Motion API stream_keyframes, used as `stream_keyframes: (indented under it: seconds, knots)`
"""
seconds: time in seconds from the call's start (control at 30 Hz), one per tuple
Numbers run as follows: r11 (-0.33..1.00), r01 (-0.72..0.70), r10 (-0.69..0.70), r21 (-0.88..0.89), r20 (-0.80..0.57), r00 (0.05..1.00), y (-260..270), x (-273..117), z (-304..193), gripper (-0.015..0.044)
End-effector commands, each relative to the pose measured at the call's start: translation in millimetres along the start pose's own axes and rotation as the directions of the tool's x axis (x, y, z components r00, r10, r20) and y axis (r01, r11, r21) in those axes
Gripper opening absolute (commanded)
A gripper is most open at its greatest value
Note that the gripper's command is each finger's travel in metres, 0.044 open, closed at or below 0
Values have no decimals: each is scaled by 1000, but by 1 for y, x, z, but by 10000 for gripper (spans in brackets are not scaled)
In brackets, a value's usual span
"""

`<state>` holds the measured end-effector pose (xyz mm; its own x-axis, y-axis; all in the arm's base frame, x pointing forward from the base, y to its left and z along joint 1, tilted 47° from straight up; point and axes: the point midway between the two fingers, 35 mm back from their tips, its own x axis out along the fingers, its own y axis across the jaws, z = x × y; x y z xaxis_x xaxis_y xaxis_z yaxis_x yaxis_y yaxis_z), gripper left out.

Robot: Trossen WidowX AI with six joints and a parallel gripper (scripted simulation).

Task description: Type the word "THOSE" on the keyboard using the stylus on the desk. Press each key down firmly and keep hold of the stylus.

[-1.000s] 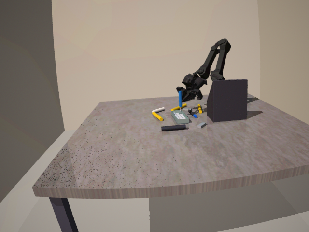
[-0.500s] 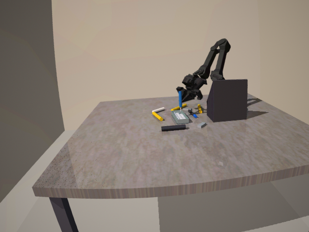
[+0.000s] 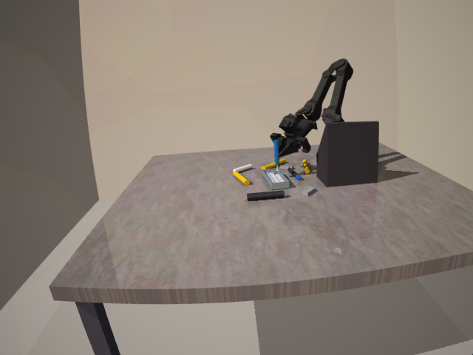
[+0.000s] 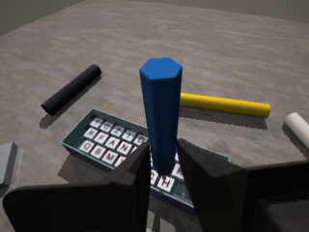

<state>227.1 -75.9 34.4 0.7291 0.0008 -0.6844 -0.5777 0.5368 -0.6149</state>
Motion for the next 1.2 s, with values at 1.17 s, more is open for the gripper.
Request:
stream_keyframes:
  seconds: [1.17]
  knots:
    - [1000,-1,1,-4,5,1000,-2,9,-14,81]
